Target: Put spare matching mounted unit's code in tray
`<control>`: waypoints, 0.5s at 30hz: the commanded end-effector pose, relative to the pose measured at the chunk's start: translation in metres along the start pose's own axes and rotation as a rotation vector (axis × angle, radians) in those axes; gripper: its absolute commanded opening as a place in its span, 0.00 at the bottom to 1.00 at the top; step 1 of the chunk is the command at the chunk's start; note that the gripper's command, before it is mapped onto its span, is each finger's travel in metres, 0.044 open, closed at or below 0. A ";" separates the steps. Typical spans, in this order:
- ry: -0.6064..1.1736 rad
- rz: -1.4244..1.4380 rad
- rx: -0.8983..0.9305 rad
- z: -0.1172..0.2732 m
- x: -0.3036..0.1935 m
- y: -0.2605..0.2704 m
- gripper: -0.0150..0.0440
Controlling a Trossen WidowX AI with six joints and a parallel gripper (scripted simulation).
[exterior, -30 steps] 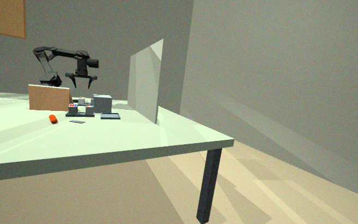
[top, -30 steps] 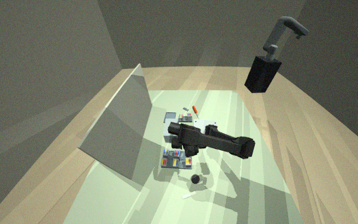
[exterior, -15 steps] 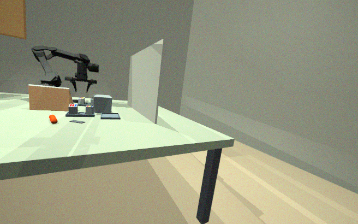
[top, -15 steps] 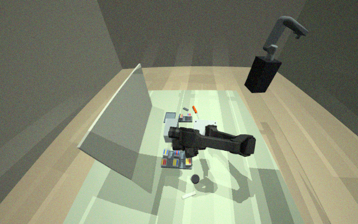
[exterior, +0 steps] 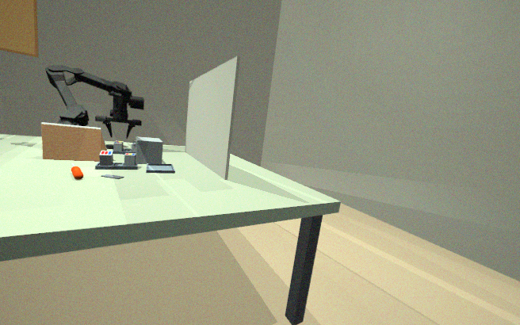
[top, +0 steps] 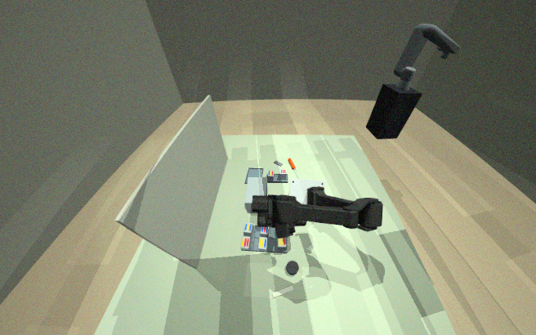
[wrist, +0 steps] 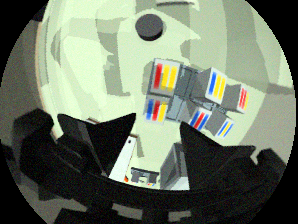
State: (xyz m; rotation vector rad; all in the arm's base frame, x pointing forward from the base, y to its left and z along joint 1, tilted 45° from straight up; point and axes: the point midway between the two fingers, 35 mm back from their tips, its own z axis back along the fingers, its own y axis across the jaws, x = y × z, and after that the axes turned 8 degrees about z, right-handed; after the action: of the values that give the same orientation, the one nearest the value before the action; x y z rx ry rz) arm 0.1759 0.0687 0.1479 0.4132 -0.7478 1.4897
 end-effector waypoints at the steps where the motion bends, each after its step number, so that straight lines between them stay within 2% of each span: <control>1: 0.008 -0.002 -0.001 -0.008 -0.001 0.000 0.76; 15: 0.008 -0.001 -0.002 -0.031 -0.001 0.000 0.76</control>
State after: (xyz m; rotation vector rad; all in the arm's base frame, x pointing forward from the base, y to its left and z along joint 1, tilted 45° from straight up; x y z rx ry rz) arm 0.1815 0.0846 0.1301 0.4116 -0.7443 1.4911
